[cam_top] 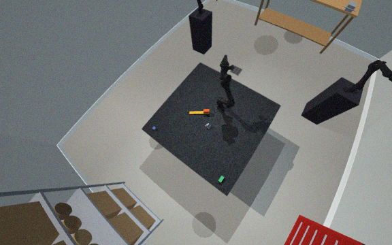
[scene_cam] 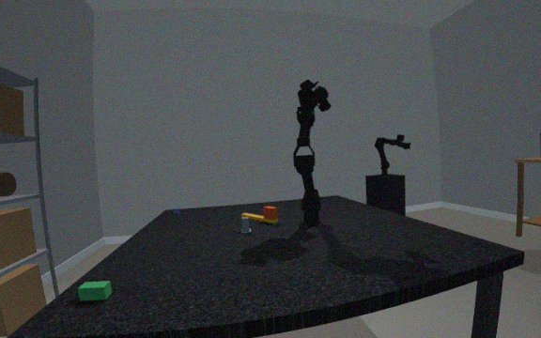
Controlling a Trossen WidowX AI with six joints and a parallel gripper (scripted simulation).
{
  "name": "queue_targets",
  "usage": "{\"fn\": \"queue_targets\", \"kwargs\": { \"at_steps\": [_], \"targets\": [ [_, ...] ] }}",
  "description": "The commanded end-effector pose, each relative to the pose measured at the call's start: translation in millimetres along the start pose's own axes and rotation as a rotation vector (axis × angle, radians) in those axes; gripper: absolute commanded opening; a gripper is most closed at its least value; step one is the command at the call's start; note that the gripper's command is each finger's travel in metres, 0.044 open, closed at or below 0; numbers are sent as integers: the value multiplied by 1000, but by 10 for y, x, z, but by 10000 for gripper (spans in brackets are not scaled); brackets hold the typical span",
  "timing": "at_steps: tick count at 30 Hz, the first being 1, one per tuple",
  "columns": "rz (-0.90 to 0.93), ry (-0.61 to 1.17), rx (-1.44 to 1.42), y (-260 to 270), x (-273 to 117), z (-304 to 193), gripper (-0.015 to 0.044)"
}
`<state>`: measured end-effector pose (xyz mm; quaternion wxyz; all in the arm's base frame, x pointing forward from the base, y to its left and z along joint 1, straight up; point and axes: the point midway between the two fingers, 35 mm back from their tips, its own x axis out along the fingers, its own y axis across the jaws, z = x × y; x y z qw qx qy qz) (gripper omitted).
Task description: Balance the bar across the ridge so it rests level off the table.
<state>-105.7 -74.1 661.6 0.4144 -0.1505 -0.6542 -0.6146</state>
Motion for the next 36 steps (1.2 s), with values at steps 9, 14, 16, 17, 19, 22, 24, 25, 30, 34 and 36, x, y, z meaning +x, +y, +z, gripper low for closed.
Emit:
{"fn": "queue_targets", "kwargs": {
  "at_steps": [9,14,16,17,19,22,24,25,30,34,36],
  "targets": [
    [-110,334,-36,-418,4,-929,315],
    [-135,447,-48,-518,-69,-1237,315],
    [-151,508,-60,-576,-122,-1399,315],
    [-158,538,-66,-602,-152,-1480,315],
    [-171,599,-79,-653,-219,-1639,315],
    [-187,692,-98,-720,-338,-1872,315],
    [-197,756,-114,-762,-429,-2026,315],
    [-201,788,-122,-782,-477,-2102,315],
    [-217,949,-164,-865,-754,-2459,315],
    [-221,1076,-198,-910,-1006,-2710,315],
    [-220,1138,-215,-926,-1140,-2822,315]
  ]
}}
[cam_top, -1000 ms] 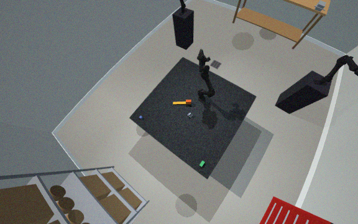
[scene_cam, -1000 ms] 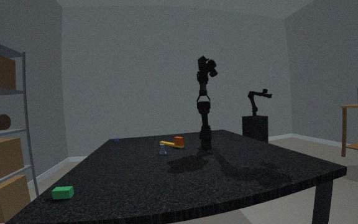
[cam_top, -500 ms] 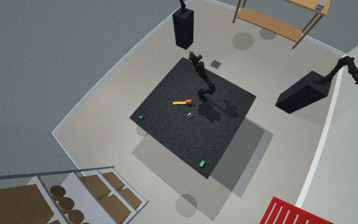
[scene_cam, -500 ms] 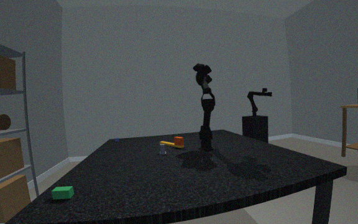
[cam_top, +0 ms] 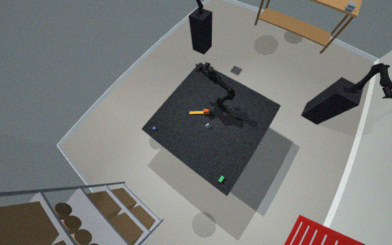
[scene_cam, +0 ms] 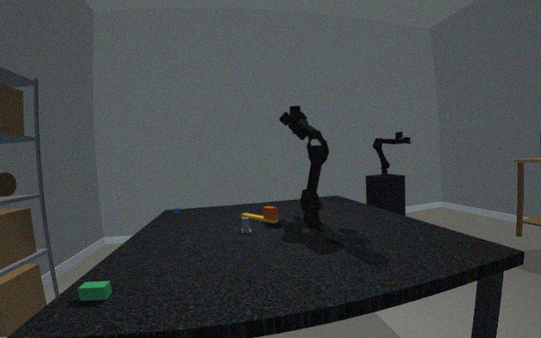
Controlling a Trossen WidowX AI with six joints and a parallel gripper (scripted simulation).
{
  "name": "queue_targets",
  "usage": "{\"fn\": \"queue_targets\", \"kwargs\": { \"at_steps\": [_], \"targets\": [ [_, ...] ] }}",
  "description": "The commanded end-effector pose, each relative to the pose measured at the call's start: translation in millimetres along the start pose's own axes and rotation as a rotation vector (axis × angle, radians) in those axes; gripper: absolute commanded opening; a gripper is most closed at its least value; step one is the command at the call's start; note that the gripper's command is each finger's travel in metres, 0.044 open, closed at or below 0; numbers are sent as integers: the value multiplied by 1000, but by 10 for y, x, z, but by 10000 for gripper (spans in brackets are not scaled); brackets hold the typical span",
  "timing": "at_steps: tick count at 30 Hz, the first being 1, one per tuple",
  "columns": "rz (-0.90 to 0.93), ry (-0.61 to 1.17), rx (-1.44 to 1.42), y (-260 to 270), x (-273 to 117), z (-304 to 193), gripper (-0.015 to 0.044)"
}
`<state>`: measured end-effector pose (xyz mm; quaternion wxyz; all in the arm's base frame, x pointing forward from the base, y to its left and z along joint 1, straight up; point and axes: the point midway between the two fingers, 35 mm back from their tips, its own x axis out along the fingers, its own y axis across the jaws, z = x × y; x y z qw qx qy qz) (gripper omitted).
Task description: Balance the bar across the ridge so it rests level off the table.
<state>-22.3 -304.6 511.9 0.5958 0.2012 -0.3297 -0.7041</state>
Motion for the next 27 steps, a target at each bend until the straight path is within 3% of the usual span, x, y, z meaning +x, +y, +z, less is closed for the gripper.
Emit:
{"fn": "queue_targets", "kwargs": {
  "at_steps": [1,14,27],
  "targets": [
    [-10,152,-60,-4,78,-435,315],
    [-21,552,-239,-22,-6,-1581,315],
    [-5,947,-462,-100,-471,-2594,315]
  ]
}}
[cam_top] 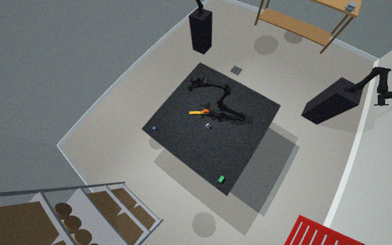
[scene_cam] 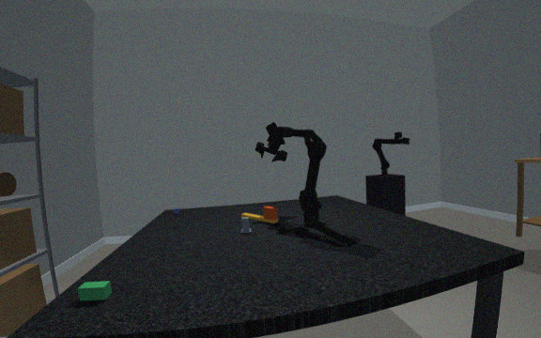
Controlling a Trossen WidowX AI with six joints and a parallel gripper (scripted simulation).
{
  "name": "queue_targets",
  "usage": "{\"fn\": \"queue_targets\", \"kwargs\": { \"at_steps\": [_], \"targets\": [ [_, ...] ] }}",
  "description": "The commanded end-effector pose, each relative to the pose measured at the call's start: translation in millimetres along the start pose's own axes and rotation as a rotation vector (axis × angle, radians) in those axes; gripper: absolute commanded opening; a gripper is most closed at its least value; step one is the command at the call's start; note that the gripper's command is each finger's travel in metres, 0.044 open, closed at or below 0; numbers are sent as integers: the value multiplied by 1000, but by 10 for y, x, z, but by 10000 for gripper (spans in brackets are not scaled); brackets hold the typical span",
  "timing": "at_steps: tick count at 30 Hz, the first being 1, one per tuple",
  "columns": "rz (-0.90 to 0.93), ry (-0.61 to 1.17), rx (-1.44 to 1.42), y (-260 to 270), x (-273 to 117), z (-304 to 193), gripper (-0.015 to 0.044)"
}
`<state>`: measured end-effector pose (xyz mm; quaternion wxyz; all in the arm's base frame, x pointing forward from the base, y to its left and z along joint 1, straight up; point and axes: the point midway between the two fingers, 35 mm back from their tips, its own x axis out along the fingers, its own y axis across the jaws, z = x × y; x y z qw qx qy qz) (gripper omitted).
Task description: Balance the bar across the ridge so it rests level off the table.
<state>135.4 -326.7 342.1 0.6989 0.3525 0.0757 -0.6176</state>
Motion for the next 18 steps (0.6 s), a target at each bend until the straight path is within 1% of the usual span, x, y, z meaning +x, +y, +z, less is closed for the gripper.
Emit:
{"fn": "queue_targets", "kwargs": {
  "at_steps": [1,9,18],
  "targets": [
    [2,147,-96,109,111,-389,315],
    [-1,378,-255,239,166,-1020,315],
    [-11,627,-446,300,79,-1694,315]
  ]
}}
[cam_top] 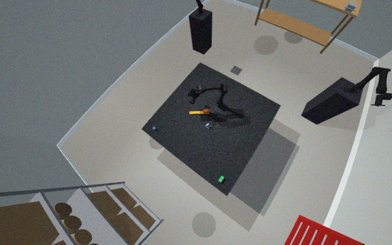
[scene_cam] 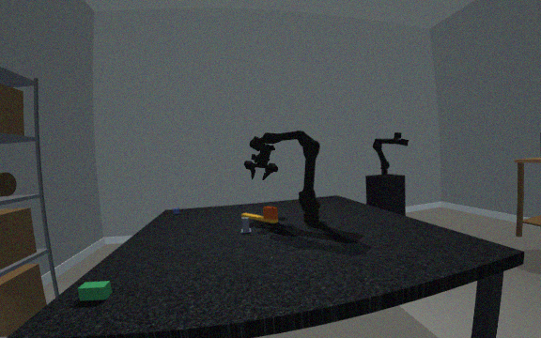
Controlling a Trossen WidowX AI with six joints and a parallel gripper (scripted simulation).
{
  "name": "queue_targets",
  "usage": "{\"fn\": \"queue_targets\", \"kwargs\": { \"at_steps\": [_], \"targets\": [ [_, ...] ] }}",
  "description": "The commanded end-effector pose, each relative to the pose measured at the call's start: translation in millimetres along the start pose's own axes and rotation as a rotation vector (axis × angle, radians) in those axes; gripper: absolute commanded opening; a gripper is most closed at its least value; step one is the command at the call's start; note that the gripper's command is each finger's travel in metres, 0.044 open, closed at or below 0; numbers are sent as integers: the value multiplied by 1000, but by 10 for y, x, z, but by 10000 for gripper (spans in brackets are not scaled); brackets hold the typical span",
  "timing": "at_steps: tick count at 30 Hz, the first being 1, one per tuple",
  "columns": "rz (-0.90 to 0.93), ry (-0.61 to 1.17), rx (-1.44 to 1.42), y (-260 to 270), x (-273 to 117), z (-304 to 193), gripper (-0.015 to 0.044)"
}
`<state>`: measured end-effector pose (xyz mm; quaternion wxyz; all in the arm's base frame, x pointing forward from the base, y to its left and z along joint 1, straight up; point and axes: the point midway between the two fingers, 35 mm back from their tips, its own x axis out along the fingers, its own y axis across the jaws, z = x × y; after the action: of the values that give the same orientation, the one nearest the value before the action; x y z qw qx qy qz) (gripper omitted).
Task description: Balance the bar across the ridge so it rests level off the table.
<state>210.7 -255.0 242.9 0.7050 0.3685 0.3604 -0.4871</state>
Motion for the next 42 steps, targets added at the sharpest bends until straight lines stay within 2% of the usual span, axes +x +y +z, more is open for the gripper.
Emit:
{"fn": "queue_targets", "kwargs": {
  "at_steps": [1,15,26,42],
  "targets": [
    [-7,138,-108,142,116,-319,315],
    [-58,493,-395,368,197,-1185,315],
    [-59,497,-398,368,260,-1218,315],
    [-59,497,-398,213,1103,-1663,315]
  ]
}}
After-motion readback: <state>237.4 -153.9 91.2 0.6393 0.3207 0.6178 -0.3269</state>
